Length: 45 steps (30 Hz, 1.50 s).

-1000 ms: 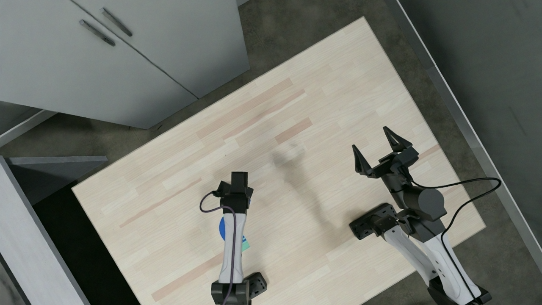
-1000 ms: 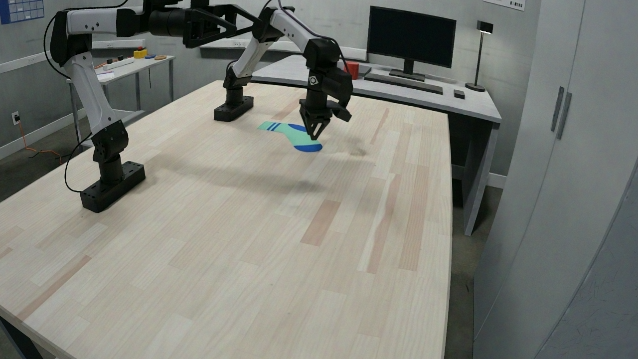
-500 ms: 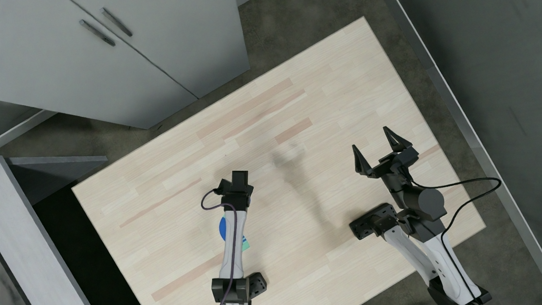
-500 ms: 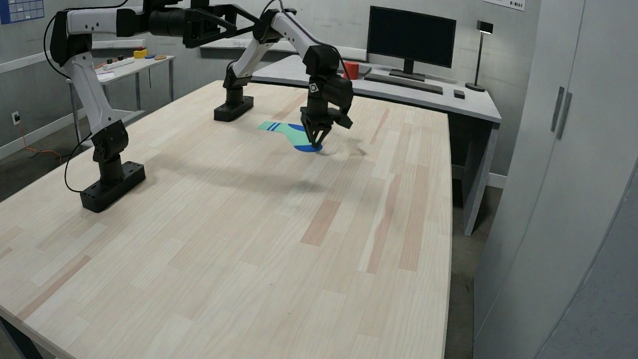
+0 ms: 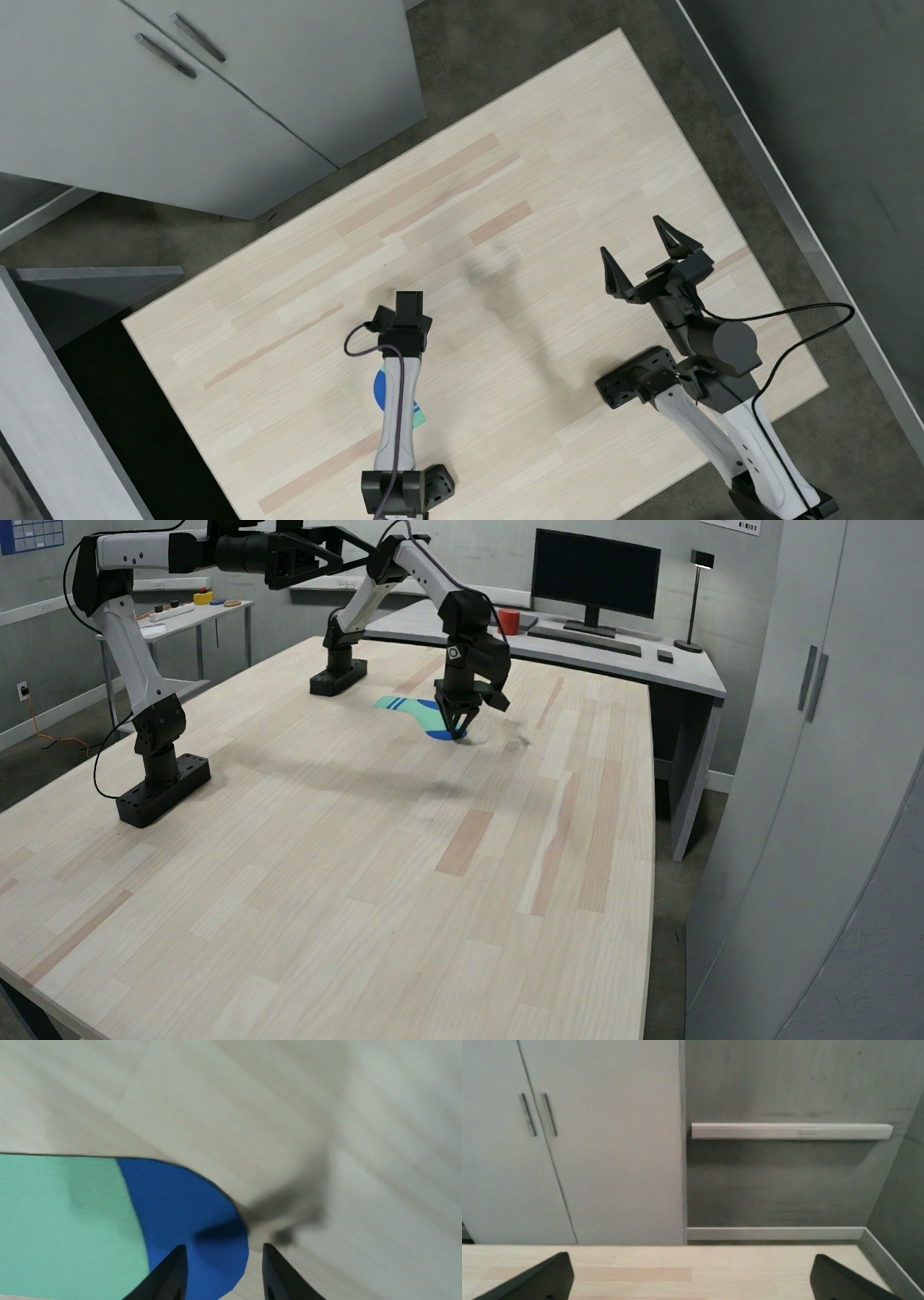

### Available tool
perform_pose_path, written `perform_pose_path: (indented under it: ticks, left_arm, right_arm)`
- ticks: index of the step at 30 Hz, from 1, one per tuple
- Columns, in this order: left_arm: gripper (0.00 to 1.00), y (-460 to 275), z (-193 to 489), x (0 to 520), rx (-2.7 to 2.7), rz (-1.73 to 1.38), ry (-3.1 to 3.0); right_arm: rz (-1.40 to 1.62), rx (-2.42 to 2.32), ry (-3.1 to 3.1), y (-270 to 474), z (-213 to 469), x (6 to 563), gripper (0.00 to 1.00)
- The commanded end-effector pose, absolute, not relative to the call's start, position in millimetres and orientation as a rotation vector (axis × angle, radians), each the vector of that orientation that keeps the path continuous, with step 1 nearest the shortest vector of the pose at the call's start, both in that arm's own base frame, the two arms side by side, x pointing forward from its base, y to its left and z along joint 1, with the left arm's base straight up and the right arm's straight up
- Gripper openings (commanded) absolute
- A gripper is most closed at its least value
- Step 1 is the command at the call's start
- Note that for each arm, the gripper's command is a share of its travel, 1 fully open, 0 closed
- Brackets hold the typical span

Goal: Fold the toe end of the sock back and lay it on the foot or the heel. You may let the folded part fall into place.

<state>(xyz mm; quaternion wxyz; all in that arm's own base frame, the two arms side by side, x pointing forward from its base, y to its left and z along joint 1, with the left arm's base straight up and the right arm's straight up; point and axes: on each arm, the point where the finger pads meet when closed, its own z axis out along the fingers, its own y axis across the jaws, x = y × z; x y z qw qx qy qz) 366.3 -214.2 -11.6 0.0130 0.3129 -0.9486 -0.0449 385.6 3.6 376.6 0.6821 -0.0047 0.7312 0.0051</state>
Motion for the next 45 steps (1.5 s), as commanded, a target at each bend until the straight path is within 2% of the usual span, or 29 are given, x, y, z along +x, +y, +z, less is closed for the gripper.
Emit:
perform_pose_path:
  ticks: [1,3,6,18,36,37,43,45]
  left_arm:
    - [0.33,-220.2,-6.5,375.6,0.997,-0.101,-2.989]
    - [0.33,-211.0,-26.4,372.8,1.019,-0.142,-2.955]
    - [0.33,-214.2,-13.4,379.3,1.032,-0.094,-2.982]
    - [0.32,-217.3,-36.6,363.5,0.971,-0.154,-2.954]
    - [0.22,-204.7,-35.3,351.9,0.974,-0.255,-2.892]
    - [0.21,-194.2,-32.4,354.7,0.995,-0.335,-2.877]
    - [0.17,-196.1,-38.2,352.9,0.987,-0.332,-2.879]
    - [0.16,-193.5,-32.7,345.0,0.957,-0.439,-2.857]
  right_arm:
    - [0.01,-0.017,1.605,4.1,390.7,382.4,1.0]
    - [0.01,-0.017,1.605,4.1,390.7,382.4,1.0]
    - [0.01,-0.017,1.605,4.1,390.7,382.4,1.0]
    - [0.01,-0.017,1.605,4.1,390.7,382.4,1.0]
    - [0.01,-0.017,1.605,4.1,390.7,382.4,1.0]
    - [0.01,-0.017,1.605,4.1,390.7,382.4,1.0]
    - [0.01,-0.017,1.605,4.1,390.7,382.4,1.0]
    - [0.01,-0.017,1.605,4.1,390.7,382.4,1.0]
